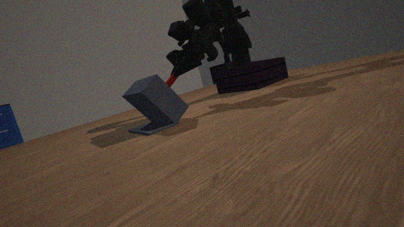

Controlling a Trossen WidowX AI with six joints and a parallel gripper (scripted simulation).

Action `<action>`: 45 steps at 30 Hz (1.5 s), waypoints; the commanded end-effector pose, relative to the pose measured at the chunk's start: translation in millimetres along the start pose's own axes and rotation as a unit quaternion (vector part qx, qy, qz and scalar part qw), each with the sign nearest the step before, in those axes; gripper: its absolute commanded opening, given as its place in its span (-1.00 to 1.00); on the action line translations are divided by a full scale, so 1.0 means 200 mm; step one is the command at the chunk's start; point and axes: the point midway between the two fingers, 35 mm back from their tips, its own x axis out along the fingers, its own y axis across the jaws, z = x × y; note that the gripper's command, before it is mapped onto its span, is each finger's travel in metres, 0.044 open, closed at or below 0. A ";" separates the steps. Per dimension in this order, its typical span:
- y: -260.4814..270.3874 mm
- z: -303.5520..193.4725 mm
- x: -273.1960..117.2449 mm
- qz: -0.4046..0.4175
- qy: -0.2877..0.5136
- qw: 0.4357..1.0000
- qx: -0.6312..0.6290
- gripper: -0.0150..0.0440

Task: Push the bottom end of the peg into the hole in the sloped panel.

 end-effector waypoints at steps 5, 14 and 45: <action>0.01 0.00 0.06 0.003 -0.001 1.000 -0.002 -0.49; 0.00 0.00 0.04 0.000 0.000 1.000 0.000 -0.49; 0.01 0.00 0.10 0.000 -0.001 1.000 0.000 -0.49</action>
